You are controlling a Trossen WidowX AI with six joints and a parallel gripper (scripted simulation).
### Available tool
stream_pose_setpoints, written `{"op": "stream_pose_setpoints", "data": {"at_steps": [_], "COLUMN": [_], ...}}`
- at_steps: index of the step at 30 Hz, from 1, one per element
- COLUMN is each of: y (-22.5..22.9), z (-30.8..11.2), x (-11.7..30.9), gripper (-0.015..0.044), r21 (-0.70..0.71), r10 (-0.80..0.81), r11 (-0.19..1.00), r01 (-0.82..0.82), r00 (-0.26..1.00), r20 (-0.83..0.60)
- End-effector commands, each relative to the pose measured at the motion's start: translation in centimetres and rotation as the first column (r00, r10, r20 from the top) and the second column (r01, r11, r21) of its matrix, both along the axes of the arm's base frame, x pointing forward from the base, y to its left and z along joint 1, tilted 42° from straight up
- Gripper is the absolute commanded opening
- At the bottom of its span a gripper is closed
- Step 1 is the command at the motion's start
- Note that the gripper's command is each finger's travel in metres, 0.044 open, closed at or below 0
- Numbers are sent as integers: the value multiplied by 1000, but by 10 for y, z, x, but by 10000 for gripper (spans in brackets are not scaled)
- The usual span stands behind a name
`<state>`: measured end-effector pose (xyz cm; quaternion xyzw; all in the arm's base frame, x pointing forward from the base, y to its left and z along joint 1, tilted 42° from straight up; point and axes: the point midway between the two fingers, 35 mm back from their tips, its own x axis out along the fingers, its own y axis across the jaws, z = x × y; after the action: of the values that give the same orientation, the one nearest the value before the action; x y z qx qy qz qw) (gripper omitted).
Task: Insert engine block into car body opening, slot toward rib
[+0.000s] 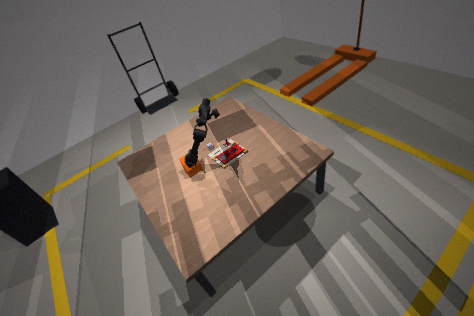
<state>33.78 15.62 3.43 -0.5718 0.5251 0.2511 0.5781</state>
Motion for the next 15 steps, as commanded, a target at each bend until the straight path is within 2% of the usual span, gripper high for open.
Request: {"op": "stream_pose_setpoints", "data": {"at_steps": [1, 9, 15], "y": [-14, -46, -67], "z": [-26, -64, -75], "x": [-21, -64, -87], "gripper": [440, 440, 440], "r21": [-86, -275, -386], "r10": [-48, -155, -220], "r11": [996, 958, 919], "r01": [39, 82, 84], "r00": [994, 954, 920], "r20": [-96, -256, -324]}}
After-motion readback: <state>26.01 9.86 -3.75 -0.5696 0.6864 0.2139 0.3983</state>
